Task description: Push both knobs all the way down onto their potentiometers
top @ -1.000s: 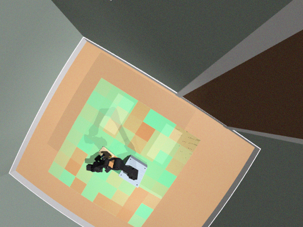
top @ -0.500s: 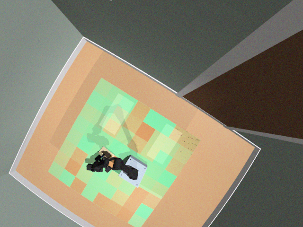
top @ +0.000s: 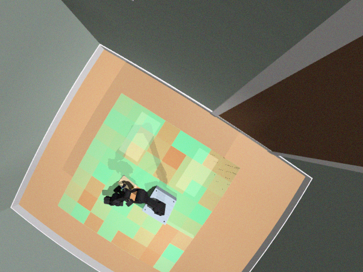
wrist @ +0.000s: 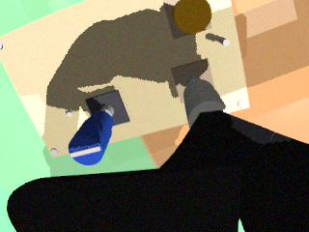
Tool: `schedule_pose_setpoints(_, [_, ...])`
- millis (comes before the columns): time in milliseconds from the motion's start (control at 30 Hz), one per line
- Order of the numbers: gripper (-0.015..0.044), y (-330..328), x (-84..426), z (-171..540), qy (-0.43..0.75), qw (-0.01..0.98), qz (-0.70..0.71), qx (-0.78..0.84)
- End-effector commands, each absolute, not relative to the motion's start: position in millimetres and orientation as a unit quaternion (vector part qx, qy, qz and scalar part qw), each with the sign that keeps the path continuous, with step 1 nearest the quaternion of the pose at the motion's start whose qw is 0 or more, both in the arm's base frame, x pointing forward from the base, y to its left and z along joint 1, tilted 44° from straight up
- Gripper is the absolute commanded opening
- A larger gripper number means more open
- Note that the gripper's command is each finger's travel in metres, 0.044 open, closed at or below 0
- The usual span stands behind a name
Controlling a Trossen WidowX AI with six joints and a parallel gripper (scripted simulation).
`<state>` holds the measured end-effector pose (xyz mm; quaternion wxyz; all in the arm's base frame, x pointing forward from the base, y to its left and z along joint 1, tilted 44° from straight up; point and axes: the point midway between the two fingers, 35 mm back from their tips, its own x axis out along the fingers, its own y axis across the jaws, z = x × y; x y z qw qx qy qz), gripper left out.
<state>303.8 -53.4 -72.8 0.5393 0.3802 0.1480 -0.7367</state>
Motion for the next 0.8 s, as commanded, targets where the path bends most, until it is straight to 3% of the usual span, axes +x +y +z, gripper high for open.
schedule_pose_setpoints(0, [0.0,-53.7,303.8,-72.5,0.149,0.541,-0.736,0.378])
schedule_pose_setpoints(767, [0.0,-58.2,302.9,-77.2,0.149,0.541,-0.737,0.378])
